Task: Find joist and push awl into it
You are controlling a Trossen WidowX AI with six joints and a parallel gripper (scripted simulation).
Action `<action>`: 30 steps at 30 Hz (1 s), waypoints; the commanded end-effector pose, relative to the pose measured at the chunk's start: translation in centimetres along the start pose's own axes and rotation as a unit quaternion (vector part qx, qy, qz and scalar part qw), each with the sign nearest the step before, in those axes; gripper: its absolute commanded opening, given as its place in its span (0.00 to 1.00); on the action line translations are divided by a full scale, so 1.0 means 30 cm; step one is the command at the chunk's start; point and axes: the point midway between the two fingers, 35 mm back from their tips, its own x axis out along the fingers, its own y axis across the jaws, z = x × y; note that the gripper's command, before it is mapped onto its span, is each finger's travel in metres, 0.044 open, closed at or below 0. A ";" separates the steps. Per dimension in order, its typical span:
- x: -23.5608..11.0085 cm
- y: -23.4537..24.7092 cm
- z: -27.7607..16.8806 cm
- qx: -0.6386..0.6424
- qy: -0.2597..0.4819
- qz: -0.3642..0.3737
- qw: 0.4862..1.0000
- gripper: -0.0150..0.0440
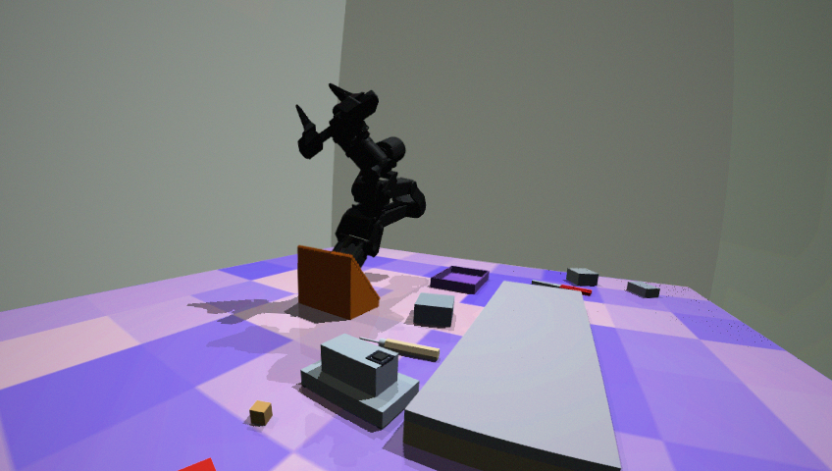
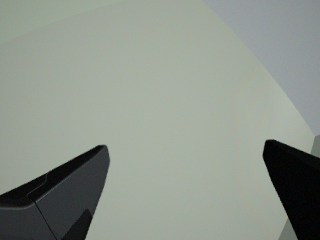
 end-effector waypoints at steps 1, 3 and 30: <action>0.002 0.000 0.009 -0.001 -0.005 0.001 1.000 0.98; 0.018 0.000 0.084 -0.011 -0.047 0.006 0.999 1.00; -0.651 0.604 0.973 -0.078 -0.550 0.613 0.562 1.00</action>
